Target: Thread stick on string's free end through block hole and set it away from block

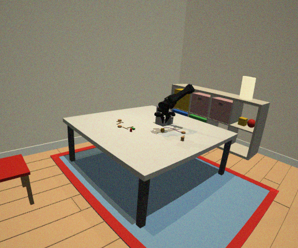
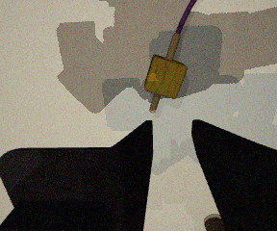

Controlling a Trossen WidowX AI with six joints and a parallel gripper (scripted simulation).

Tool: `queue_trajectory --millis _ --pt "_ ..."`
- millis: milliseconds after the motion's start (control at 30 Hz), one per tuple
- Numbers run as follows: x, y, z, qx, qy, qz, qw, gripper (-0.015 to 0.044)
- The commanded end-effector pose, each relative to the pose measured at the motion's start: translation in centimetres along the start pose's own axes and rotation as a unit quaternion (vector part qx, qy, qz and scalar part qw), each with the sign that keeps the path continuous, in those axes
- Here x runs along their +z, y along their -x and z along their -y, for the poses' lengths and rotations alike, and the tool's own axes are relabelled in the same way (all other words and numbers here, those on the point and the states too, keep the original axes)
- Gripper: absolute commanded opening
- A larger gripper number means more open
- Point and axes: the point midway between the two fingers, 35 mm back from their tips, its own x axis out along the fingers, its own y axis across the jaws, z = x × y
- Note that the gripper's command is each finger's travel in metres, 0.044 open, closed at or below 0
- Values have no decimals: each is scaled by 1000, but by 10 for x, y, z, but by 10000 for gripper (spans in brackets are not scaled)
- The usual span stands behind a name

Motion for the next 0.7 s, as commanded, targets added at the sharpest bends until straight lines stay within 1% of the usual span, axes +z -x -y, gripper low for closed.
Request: queue_trajectory --millis 0,333,667 --pt "-9 0 -8 4 -160 0 987 120" --pt "-9 -1 -8 4 -160 0 987 120" --pt "-9 -16 -10 5 -159 2 987 120"
